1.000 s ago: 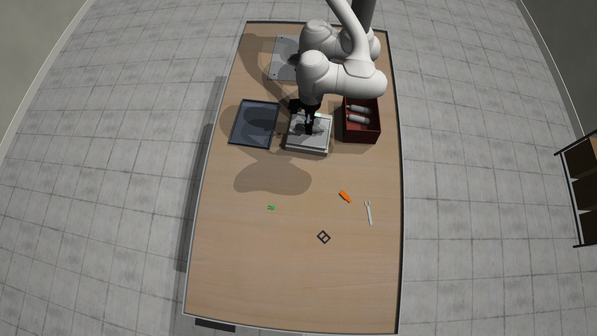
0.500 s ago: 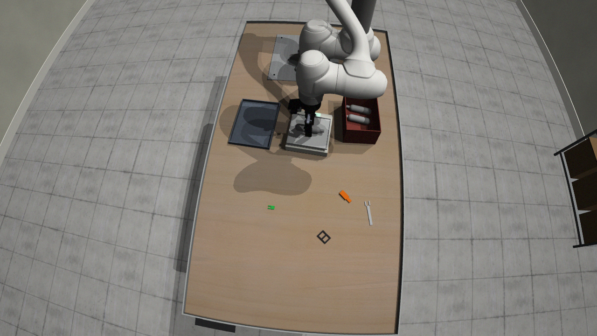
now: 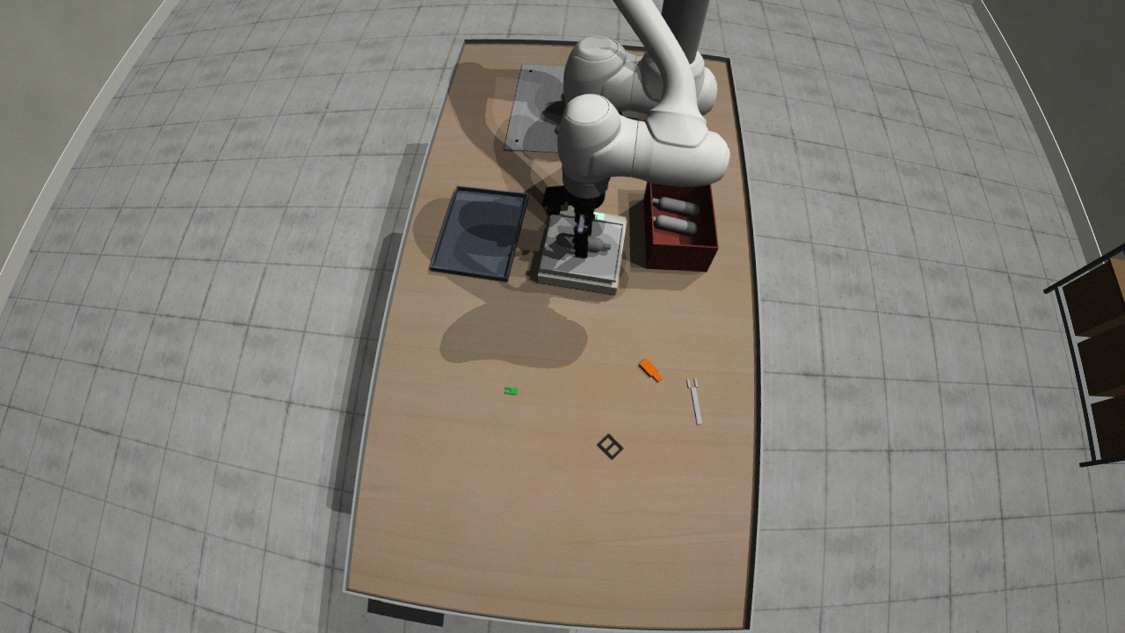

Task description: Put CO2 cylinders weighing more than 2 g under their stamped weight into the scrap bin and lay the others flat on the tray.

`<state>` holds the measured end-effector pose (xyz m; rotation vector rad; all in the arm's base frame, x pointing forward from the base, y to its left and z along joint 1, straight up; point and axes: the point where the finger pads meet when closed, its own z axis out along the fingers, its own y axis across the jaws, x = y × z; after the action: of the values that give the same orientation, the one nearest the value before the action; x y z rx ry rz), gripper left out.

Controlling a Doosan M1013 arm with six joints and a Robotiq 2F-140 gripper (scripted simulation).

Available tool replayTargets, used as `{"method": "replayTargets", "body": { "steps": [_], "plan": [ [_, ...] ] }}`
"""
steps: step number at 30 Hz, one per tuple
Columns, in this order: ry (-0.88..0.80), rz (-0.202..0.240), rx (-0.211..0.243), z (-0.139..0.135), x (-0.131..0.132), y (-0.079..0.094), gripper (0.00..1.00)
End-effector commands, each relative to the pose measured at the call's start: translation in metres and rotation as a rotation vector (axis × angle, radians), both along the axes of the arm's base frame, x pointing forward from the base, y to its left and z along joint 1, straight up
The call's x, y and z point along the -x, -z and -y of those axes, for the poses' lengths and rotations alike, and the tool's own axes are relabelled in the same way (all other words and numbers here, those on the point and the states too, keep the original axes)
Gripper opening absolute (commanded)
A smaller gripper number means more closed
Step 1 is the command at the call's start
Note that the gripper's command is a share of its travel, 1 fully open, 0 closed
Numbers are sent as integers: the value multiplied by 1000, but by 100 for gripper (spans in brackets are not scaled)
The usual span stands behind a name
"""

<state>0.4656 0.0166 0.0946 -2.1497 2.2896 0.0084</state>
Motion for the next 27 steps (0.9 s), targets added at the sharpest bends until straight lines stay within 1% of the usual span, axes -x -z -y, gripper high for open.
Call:
{"method": "replayTargets", "body": {
  "steps": [1, 11, 15, 17, 21, 27],
  "plan": [
    [0, 1, 0, 0, 0, 0, 41],
    [0, 1, 0, 0, 0, -1, 41],
    [0, 1, 0, 0, 0, -2, 41],
    [0, 1, 0, 0, 0, -6, 41],
    [0, 1, 0, 0, 0, -22, 41],
    [0, 1, 0, 0, -1, -59, 41]
  ]
}}
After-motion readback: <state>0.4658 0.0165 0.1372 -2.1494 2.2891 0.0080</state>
